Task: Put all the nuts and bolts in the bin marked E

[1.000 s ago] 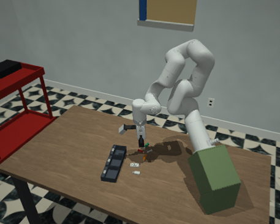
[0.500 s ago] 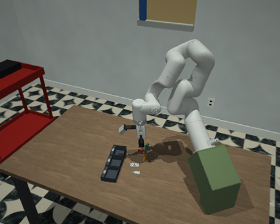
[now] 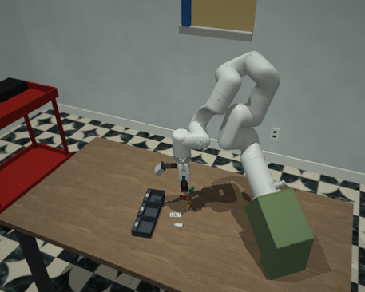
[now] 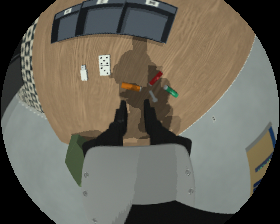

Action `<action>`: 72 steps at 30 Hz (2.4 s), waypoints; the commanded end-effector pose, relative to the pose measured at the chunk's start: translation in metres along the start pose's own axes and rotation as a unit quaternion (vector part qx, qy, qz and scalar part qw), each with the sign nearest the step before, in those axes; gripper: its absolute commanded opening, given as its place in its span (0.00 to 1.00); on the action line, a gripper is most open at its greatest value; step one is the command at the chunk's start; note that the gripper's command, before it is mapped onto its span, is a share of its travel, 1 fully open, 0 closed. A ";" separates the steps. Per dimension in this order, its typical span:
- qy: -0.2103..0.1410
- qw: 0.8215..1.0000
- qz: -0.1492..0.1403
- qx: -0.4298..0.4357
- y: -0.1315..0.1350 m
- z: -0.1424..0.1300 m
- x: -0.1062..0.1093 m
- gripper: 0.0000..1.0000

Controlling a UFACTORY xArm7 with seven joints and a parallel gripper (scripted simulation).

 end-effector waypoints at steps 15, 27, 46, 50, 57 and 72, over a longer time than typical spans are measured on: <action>-0.001 0.997 0.000 -0.078 0.005 -0.009 -0.004 0.29; -0.001 0.997 0.000 -0.078 0.006 -0.011 -0.005 0.29; -0.001 0.997 0.000 -0.078 0.006 -0.011 -0.005 0.29; -0.001 0.997 0.000 -0.078 0.006 -0.011 -0.005 0.29; -0.001 0.997 0.000 -0.078 0.006 -0.011 -0.005 0.29; -0.001 0.997 0.000 -0.078 0.008 -0.014 -0.007 0.29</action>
Point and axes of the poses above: the point where the finger pads meet when closed, its own x axis back along the fingers, its own y axis across the jaws, z = x × y, the point moved 4 cm from there along x, back along the fingers, and after that the axes turned 5 degrees about -x, right-handed, at the moved point
